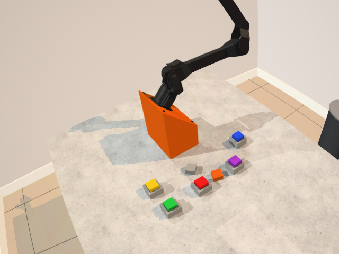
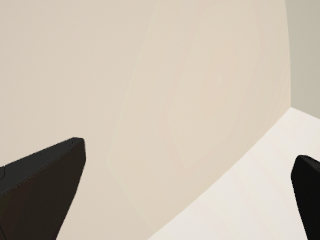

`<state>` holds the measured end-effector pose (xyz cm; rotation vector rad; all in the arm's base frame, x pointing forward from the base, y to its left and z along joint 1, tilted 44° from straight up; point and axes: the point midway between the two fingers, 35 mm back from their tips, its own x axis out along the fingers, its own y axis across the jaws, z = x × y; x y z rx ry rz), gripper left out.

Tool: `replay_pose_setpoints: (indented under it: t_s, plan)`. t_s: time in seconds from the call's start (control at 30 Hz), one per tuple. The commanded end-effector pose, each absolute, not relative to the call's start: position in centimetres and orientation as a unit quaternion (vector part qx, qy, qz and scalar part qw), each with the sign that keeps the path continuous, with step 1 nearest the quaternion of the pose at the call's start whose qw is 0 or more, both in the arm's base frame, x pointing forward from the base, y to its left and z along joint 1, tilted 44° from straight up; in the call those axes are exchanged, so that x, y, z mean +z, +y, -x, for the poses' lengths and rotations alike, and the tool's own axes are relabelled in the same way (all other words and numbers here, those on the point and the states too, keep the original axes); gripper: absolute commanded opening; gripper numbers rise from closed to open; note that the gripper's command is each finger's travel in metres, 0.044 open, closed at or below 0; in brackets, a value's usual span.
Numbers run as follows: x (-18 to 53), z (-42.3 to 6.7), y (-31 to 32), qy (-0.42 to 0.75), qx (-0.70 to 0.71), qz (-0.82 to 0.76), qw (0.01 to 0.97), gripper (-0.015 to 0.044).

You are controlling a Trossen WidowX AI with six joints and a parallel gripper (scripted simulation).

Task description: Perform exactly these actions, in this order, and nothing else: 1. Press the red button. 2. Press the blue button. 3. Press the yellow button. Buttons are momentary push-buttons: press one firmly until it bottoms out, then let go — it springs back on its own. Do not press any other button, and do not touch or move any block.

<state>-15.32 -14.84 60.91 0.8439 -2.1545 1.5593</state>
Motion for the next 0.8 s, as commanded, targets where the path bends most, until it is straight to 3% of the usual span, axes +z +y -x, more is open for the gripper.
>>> replay_pose_setpoints:
  t_s: [0.0,0.1,0.43,0.77]
  plan:
    - [60.7,15.2,-15.3,-0.761,0.548,-0.305,0.169,0.04]
    - [57.7,13.5,-22.3,-0.75,0.524,-0.397,0.071,0.04]
    - [48.7,6.1,-35.1,-0.69,0.468,-0.526,-0.169,0.04]
    - [36.1,-6.2,-41.6,-0.602,0.355,-0.565,-0.439,0.04]
